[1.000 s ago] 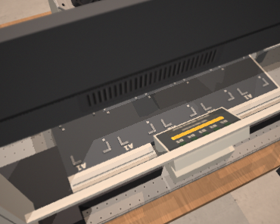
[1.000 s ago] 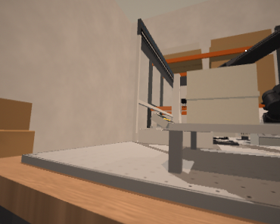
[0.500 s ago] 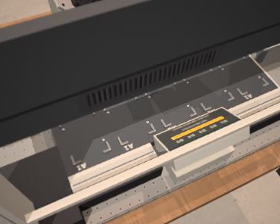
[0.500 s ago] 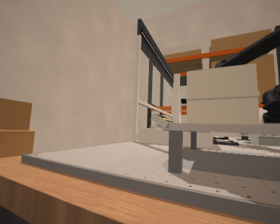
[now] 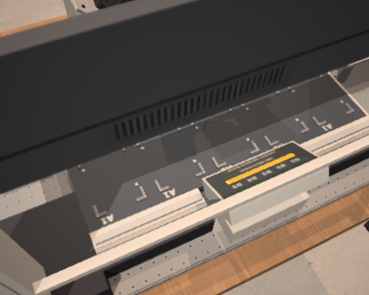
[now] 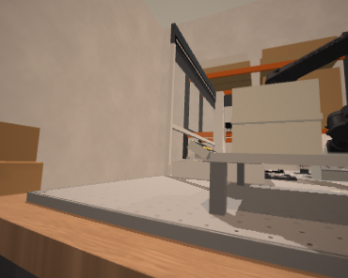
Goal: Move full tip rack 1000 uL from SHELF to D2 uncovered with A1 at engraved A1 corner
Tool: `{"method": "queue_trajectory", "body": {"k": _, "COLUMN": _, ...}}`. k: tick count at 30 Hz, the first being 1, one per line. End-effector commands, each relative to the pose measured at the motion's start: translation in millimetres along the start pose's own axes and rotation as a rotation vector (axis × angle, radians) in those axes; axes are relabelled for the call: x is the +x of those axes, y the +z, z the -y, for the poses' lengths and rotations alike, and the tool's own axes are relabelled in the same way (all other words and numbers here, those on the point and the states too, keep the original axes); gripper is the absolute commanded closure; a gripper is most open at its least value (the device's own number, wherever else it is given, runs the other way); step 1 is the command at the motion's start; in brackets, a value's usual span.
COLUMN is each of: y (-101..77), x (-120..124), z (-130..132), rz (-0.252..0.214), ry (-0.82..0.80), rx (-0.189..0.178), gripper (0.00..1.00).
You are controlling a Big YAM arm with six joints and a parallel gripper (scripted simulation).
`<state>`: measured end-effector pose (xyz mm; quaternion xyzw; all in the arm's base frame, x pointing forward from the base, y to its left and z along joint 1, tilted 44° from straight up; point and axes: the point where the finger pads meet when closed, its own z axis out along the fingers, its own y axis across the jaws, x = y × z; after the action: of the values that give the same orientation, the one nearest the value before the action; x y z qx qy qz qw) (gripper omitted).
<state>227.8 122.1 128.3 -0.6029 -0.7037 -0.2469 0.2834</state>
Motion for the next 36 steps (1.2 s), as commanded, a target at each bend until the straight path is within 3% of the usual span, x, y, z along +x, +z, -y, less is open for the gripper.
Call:
{"method": "queue_trajectory", "body": {"k": 1, "y": -23.3, "x": 5.9, "z": -15.7, "rz": 0.011, "ry": -0.041, "rx": -0.045, "gripper": 1.0}}
{"method": "queue_trajectory", "body": {"k": 36, "y": -74.8, "x": 2.9, "z": -14.1, "rz": 0.015, "ry": -0.033, "rx": -0.037, "gripper": 1.0}}
